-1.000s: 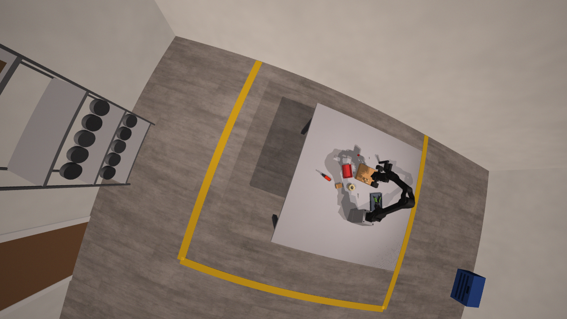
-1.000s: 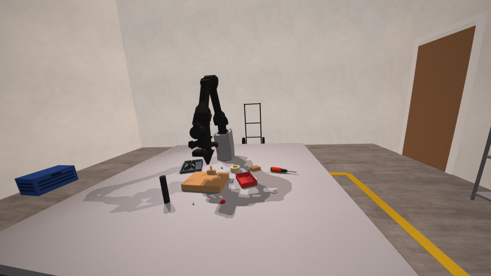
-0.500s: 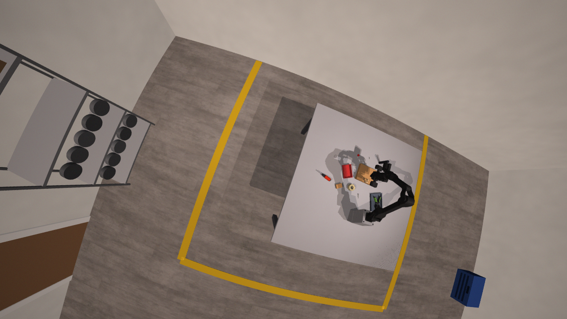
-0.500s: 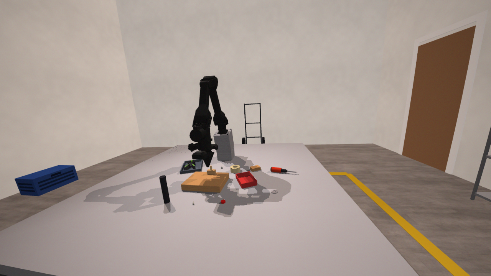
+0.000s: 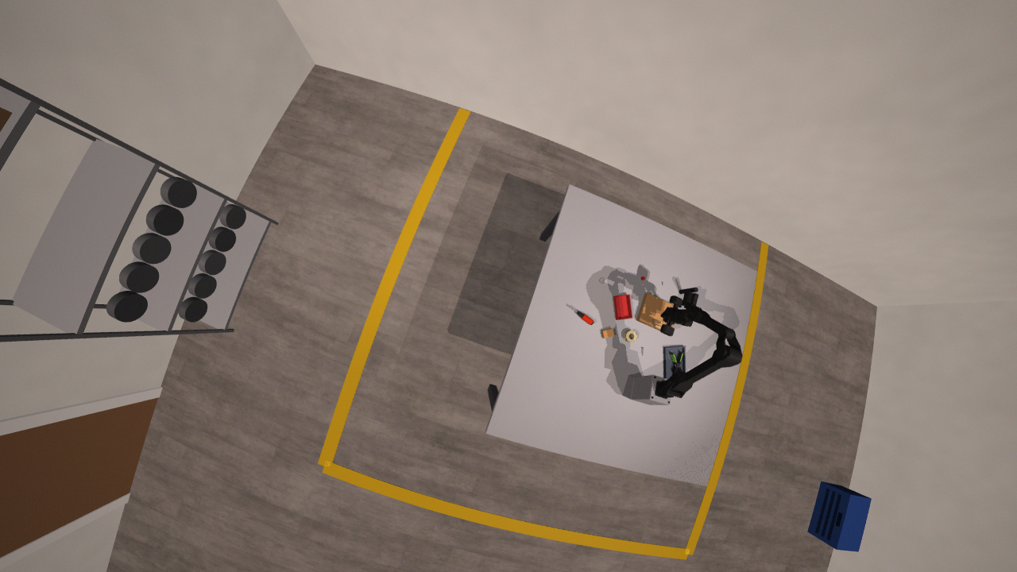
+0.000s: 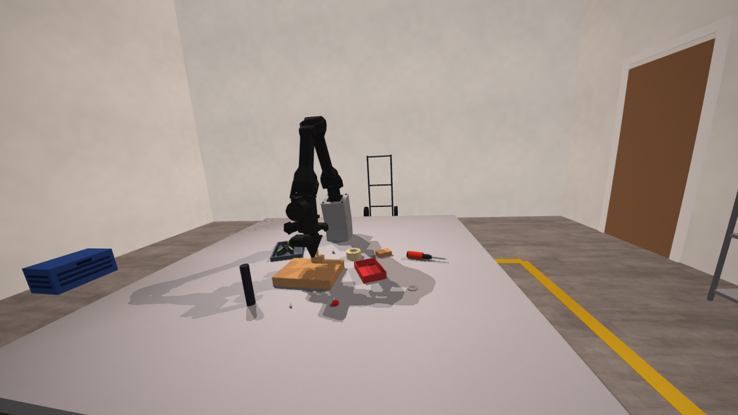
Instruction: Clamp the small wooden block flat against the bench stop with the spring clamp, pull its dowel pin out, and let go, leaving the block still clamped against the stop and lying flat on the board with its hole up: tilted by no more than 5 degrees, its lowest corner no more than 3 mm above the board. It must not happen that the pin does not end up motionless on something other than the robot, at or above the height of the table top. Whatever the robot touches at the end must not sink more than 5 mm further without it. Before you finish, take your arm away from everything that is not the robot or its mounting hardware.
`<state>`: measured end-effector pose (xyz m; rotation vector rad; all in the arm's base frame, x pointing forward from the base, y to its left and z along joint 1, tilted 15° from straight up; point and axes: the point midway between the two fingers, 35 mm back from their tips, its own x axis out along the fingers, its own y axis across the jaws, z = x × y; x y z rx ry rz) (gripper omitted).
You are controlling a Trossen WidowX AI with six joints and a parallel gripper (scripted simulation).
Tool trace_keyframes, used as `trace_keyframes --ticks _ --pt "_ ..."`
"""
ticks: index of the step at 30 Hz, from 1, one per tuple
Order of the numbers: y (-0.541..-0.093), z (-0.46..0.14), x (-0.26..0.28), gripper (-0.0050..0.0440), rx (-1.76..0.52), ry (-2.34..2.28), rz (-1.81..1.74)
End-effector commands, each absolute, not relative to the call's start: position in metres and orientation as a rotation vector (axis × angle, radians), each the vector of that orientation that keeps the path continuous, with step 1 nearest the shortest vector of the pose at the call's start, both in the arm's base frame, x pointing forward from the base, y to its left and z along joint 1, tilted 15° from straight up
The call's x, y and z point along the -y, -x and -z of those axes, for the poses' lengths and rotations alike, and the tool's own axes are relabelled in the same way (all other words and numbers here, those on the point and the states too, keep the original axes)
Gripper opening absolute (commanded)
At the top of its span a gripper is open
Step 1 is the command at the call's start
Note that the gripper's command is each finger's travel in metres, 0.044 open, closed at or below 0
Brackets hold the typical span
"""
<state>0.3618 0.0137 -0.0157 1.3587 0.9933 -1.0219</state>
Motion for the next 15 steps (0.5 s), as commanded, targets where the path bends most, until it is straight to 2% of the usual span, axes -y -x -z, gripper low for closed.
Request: trace_keyframes --ticks 1,15 --pt "-0.361 0.026 -0.014 0.0 -1.006 -1.352 1.031" --pt "-0.365 0.044 -0.014 0.0 -1.006 -1.353 1.032"
